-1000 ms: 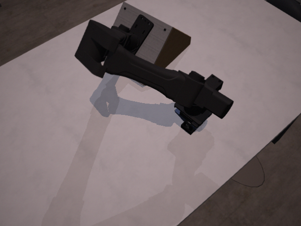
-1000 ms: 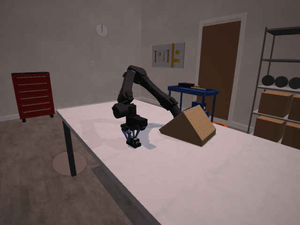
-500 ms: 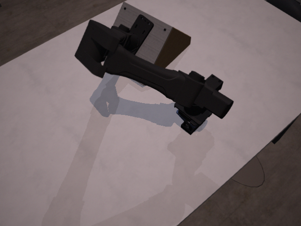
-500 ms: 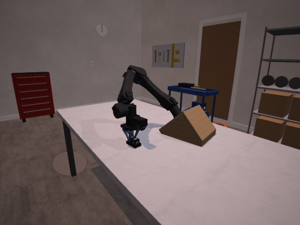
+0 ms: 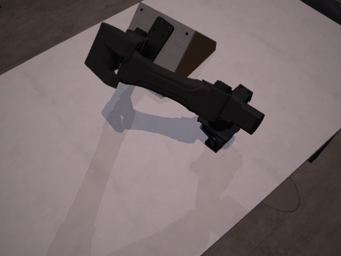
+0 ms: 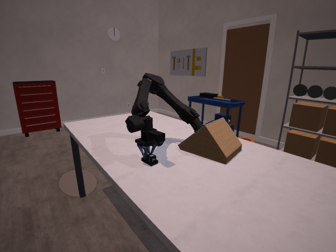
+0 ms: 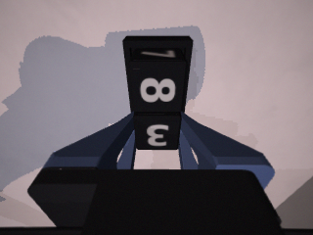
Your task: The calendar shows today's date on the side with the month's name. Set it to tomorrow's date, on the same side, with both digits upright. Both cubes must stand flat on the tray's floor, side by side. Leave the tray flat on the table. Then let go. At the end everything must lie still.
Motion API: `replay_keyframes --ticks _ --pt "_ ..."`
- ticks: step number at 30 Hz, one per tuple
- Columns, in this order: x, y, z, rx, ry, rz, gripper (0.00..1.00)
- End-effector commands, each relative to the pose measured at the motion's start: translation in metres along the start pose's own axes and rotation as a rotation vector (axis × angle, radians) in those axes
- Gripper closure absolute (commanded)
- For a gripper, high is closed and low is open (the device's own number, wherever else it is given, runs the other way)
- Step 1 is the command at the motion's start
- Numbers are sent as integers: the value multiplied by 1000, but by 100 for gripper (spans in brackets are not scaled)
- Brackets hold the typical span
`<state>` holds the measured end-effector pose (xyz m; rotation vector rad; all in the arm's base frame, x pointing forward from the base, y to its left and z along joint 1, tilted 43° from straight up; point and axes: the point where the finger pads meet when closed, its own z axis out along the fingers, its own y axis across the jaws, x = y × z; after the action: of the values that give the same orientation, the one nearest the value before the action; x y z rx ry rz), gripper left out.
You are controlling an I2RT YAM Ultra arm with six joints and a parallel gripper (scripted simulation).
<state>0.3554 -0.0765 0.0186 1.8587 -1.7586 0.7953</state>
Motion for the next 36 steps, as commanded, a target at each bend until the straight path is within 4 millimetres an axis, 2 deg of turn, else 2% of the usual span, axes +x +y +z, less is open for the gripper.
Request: replay_keyframes --ticks 1,14,18,24,26,32,36 --pt "-1 -2 -3 10 -2 -2 73" --pt "-1 -2 -7 10 -2 -2 73" --pt "-1 -2 -24 10 -2 -2 73" --pt "-1 -1 -68 10 -3 -2 73" --pt "-1 -1 -68 10 -3 -2 73" --pt "-1 -1 -99 10 -3 -2 73" --pt "-1 -1 -103 10 -3 -2 73"
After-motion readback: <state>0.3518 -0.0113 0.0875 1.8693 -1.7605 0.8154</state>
